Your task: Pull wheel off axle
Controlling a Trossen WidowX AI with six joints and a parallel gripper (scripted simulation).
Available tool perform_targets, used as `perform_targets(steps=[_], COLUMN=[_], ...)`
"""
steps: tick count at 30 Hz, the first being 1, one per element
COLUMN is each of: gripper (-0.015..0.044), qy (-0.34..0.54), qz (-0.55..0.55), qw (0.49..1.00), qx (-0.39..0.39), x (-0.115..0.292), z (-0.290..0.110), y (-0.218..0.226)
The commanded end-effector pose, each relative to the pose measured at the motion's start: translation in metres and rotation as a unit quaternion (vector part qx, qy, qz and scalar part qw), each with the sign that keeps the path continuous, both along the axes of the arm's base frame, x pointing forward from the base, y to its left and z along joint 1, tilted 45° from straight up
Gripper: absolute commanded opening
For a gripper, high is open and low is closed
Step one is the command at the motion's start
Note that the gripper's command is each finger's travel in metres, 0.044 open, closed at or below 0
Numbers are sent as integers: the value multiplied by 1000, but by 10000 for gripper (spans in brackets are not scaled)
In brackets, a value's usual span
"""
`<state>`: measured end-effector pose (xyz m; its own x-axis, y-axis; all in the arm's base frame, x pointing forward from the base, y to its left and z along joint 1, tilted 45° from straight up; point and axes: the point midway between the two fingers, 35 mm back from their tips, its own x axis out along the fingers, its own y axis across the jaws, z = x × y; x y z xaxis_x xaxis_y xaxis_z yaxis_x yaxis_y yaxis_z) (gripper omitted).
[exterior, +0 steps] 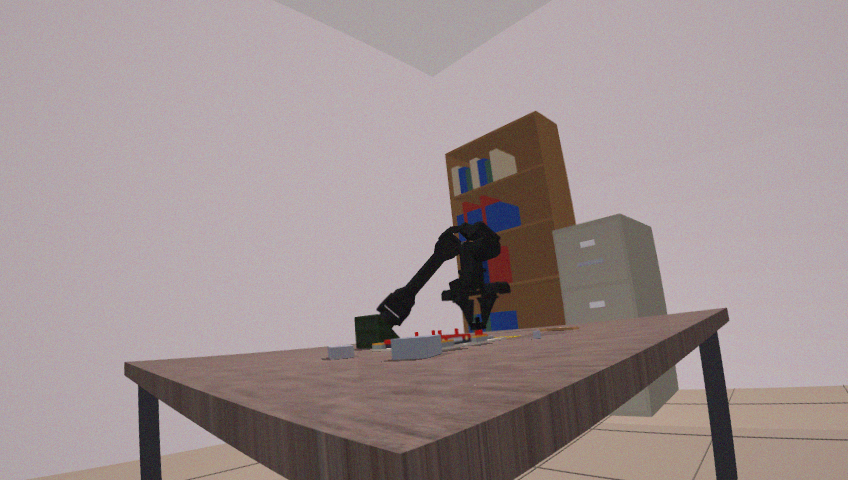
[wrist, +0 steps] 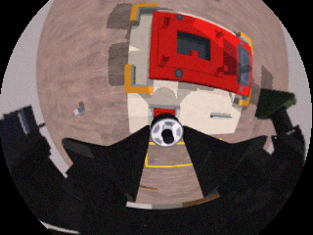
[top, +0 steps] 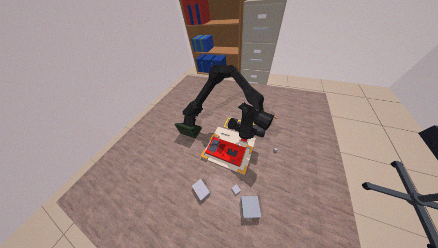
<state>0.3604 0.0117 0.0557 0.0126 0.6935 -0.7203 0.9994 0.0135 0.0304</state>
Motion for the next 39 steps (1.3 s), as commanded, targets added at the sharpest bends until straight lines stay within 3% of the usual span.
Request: perform_targets(steps=[1, 39], gripper=[0, 0], qy=[-1, -1], qz=[2, 1], qw=[1000, 1000], qx=[0, 0], x=[0, 0], z=[1, 10], y=[-1, -10])
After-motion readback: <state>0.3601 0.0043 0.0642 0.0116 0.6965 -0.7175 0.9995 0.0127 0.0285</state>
